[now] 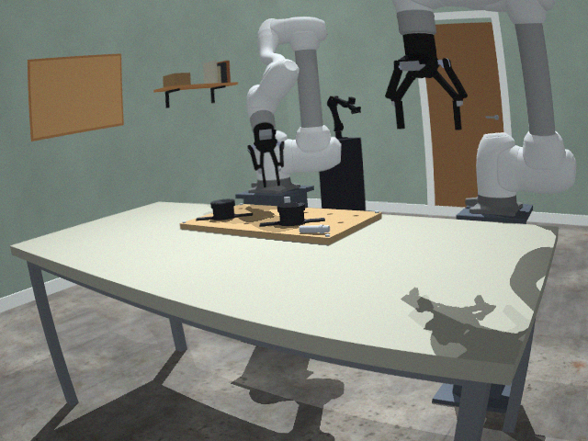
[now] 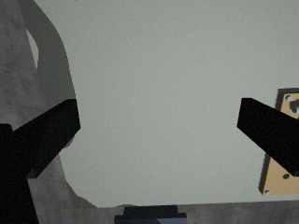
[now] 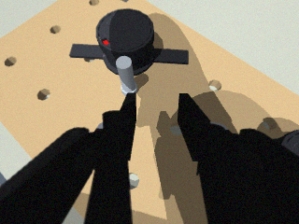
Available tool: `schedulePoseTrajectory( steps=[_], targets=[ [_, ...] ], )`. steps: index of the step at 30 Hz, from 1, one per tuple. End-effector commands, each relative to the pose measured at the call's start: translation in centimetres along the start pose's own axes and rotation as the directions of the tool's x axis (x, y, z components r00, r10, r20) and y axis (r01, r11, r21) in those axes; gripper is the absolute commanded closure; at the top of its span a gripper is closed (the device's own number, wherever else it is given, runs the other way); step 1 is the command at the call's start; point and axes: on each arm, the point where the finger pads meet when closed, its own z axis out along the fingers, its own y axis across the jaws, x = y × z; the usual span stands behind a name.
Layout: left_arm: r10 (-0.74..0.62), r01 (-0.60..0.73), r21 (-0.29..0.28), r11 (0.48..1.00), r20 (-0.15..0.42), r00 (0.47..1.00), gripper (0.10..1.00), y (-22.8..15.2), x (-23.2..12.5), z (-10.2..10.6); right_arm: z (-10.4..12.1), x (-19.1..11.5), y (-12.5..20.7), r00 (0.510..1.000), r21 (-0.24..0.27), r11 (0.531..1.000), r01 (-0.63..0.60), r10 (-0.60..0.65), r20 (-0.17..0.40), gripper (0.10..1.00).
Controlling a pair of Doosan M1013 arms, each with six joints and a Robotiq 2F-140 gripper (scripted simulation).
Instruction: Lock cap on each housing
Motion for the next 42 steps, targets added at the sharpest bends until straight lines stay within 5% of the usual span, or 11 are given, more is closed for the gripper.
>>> schedulePoseTrajectory(
  steps=[1, 28, 42],
  targets=[
    [0.0, 0.0, 0.0, 1.0, -0.001, 1.0, 0.098, 0.0, 0.0, -0.1, -0.1, 0.1, 0.0, 1.0, -0.003, 1.0, -0.001, 0.001, 0.006, 0.77],
    [0.0, 0.0, 0.0, 1.0, -0.001, 1.0, 0.098, 0.0, 0.0, -0.1, -3.1, 0.1, 4.6, 0.992, -0.046, 0.996, -0.08, 0.084, 0.09, 0.77],
    [0.0, 0.0, 0.0, 1.0, -0.001, 1.0, 0.098, 0.0, 0.0, -0.1, -7.9, 0.1, 12.0, 0.952, -0.126, 0.972, -0.199, 0.222, 0.211, 0.77]
  ],
)
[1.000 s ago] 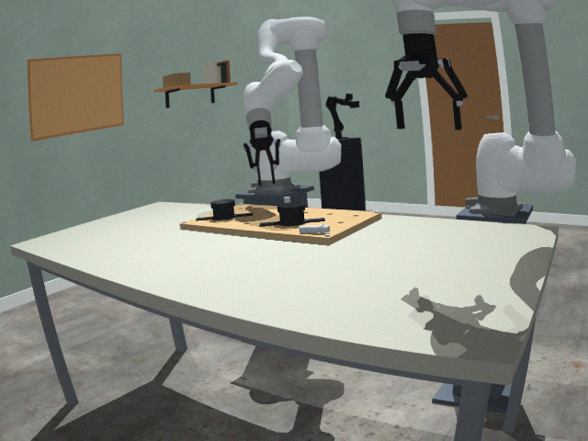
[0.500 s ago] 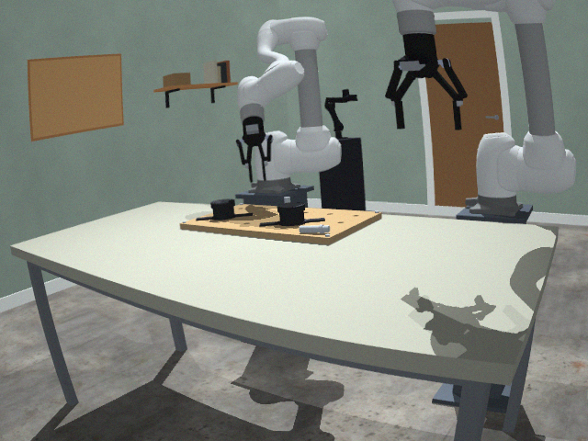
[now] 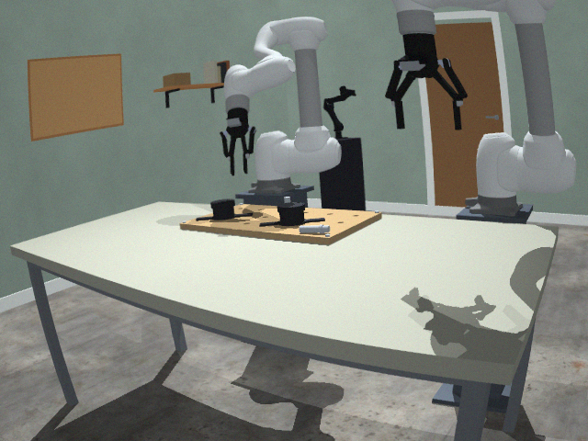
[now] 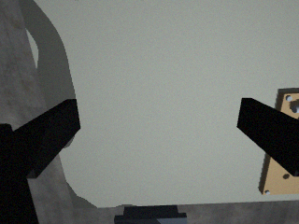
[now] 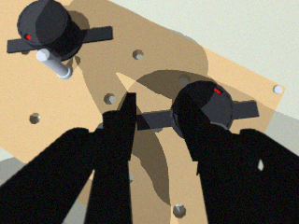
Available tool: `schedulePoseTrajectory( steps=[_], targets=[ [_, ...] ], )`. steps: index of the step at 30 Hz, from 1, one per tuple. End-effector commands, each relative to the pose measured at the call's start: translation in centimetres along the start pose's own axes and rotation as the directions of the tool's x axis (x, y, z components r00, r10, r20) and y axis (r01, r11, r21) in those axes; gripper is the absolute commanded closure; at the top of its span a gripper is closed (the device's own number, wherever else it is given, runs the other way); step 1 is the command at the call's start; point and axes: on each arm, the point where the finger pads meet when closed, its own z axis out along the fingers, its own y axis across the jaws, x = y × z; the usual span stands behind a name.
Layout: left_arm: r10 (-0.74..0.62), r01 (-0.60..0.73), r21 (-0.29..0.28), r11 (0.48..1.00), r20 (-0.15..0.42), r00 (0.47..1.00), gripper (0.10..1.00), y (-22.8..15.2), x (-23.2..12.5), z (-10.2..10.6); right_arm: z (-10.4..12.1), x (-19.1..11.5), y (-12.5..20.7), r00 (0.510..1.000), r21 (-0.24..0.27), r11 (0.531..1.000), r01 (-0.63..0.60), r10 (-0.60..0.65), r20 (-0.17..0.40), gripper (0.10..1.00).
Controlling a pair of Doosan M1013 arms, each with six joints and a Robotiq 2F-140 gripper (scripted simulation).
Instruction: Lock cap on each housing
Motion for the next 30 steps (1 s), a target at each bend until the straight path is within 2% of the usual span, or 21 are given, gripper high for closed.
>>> schedulePoseTrajectory(
  steps=[1, 8, 10, 14, 25, 30],
  targets=[
    [0.0, 0.0, 0.0, 1.0, -0.001, 1.0, 0.098, 0.0, 0.0, -0.1, -1.4, 0.3, 2.4, 0.998, -0.025, 0.999, -0.043, 0.044, 0.045, 0.77],
    [0.0, 0.0, 0.0, 1.0, -0.001, 1.0, 0.098, 0.0, 0.0, -0.1, -4.0, 0.7, 7.1, 0.984, -0.066, 0.991, -0.12, 0.127, 0.121, 0.77],
    [0.0, 0.0, 0.0, 1.0, -0.001, 1.0, 0.098, 0.0, 0.0, -0.1, -4.0, 0.7, 7.1, 0.984, -0.066, 0.991, -0.12, 0.127, 0.121, 0.77],
    [0.0, 0.0, 0.0, 1.0, -0.001, 1.0, 0.098, 0.0, 0.0, -0.1, -5.4, 0.9, 9.6, 0.972, -0.089, 0.983, -0.159, 0.172, 0.163, 0.77],
    [0.0, 0.0, 0.0, 1.0, -0.001, 1.0, 0.098, 0.0, 0.0, -0.1, -9.4, 1.4, 16.7, 0.915, -0.16, 0.951, -0.263, 0.299, 0.27, 0.77],
    [0.0, 0.0, 0.0, 1.0, -0.001, 1.0, 0.098, 0.0, 0.0, -0.1, -10.4, 1.6, 18.2, 0.898, -0.176, 0.942, -0.285, 0.327, 0.296, 0.77]
  ],
)
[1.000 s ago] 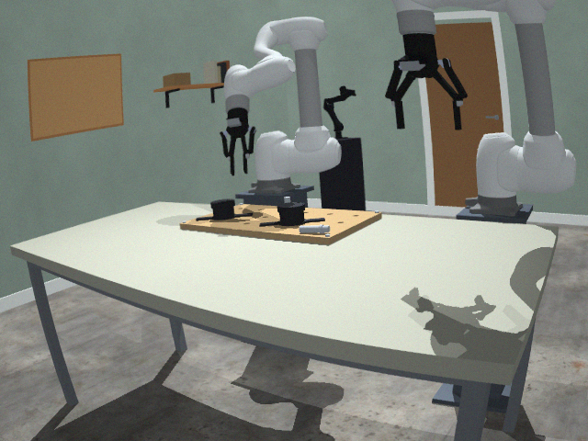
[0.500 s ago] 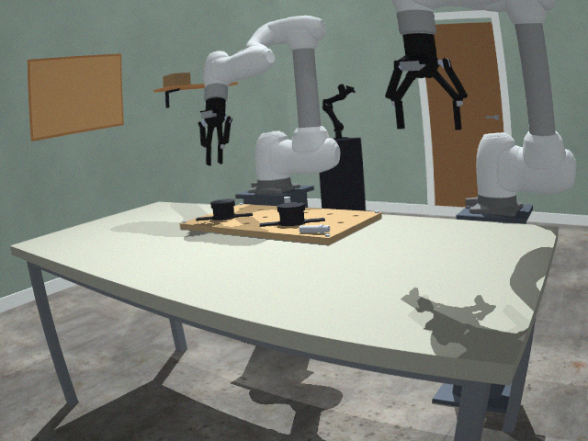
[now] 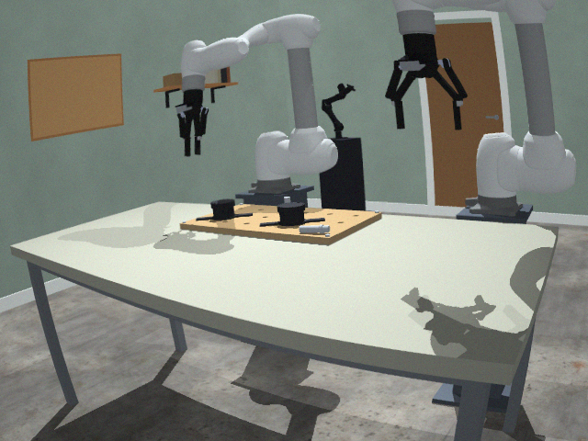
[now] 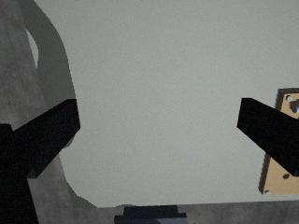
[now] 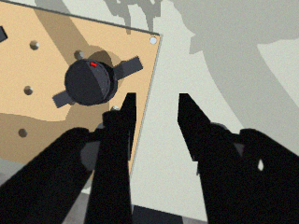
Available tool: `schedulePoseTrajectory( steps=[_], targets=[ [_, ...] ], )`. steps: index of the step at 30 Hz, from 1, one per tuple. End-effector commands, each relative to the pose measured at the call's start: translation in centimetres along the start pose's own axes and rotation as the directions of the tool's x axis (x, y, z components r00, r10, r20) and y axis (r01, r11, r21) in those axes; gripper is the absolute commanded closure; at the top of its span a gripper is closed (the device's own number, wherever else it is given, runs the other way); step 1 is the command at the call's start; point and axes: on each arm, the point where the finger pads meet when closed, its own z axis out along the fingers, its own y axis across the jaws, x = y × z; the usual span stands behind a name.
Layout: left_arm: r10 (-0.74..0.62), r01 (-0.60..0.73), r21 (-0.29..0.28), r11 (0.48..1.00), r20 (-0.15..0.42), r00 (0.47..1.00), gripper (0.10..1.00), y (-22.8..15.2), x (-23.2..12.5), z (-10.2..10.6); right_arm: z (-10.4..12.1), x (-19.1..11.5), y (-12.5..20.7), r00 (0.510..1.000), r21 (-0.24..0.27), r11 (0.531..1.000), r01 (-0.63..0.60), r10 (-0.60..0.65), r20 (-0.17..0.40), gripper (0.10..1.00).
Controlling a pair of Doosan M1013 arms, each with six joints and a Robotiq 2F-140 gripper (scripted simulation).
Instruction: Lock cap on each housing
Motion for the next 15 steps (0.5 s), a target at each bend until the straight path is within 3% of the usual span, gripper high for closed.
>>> schedulePoseTrajectory(
  steps=[1, 12, 15],
  targets=[
    [0.0, 0.0, 0.0, 1.0, -0.001, 1.0, 0.098, 0.0, 0.0, -0.1, -1.0, 0.5, 2.0, 0.999, -0.013, 0.999, -0.034, 0.034, 0.037, 0.77],
    [0.0, 0.0, 0.0, 1.0, -0.001, 1.0, 0.098, 0.0, 0.0, -0.1, -4.3, 2.0, 9.4, 0.974, -0.077, 0.986, -0.151, 0.162, 0.159, 0.77],
    [0.0, 0.0, 0.0, 1.0, -0.001, 1.0, 0.098, 0.0, 0.0, -0.1, -4.7, 2.1, 9.7, 0.972, -0.079, 0.985, -0.156, 0.167, 0.167, 0.77]
  ],
)
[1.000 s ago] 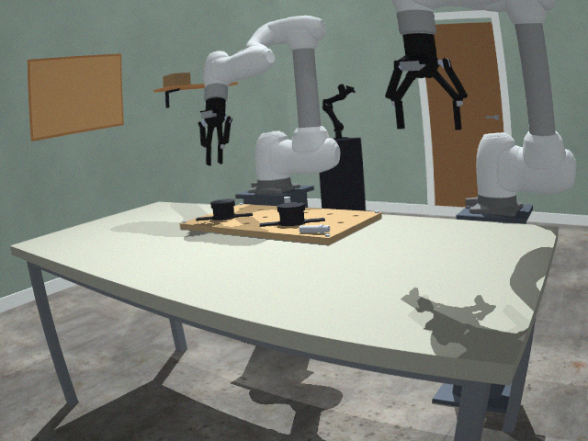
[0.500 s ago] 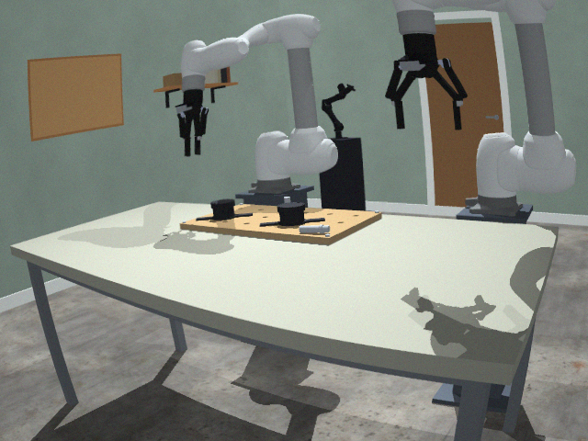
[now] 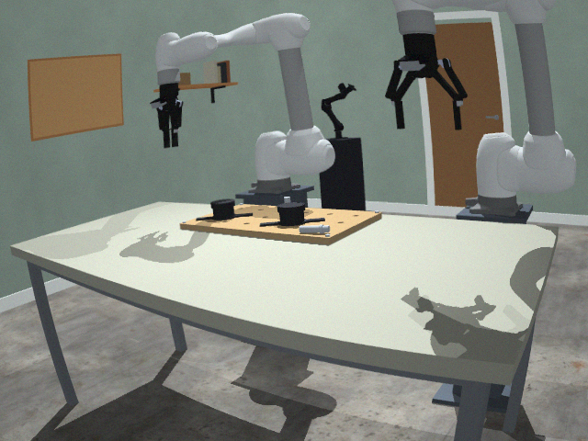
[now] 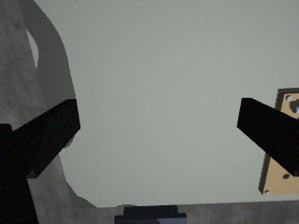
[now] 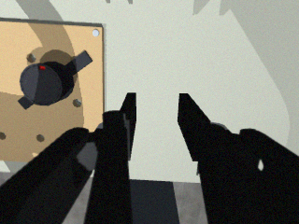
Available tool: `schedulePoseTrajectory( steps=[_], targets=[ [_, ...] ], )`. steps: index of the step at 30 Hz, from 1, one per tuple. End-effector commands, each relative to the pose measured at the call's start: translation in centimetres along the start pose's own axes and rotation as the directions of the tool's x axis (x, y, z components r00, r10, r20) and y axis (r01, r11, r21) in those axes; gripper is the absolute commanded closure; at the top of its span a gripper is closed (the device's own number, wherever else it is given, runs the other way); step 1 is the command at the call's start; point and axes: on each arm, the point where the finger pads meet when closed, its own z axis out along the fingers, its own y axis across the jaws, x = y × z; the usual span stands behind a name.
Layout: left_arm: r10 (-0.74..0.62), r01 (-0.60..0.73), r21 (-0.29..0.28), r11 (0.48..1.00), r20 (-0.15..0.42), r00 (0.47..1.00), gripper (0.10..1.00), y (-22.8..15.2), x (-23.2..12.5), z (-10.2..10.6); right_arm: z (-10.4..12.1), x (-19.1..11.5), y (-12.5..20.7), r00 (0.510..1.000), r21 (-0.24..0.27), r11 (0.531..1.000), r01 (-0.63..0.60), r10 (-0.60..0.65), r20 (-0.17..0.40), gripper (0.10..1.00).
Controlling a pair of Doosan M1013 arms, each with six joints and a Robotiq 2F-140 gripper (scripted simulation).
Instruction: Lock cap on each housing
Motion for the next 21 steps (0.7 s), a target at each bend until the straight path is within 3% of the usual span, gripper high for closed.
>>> schedulePoseTrajectory(
  steps=[1, 11, 12, 21],
  targets=[
    [0.0, 0.0, 0.0, 1.0, -0.001, 1.0, 0.098, 0.0, 0.0, -0.1, -0.8, 0.4, 1.2, 0.999, -0.008, 1.0, -0.019, 0.02, 0.026, 0.77],
    [0.0, 0.0, 0.0, 1.0, -0.001, 1.0, 0.098, 0.0, 0.0, -0.1, -1.1, 0.7, 2.1, 0.999, -0.014, 0.999, -0.035, 0.035, 0.041, 0.77],
    [0.0, 0.0, 0.0, 1.0, -0.001, 1.0, 0.759, 0.0, 0.0, -0.1, -1.1, 0.7, 2.1, 0.999, -0.014, 0.999, -0.035, 0.035, 0.041, 0.77],
    [0.0, 0.0, 0.0, 1.0, -0.001, 1.0, 0.759, 0.0, 0.0, -0.1, -1.1, 0.7, 2.1, 0.999, -0.014, 0.999, -0.035, 0.035, 0.041, 0.77]
  ],
)
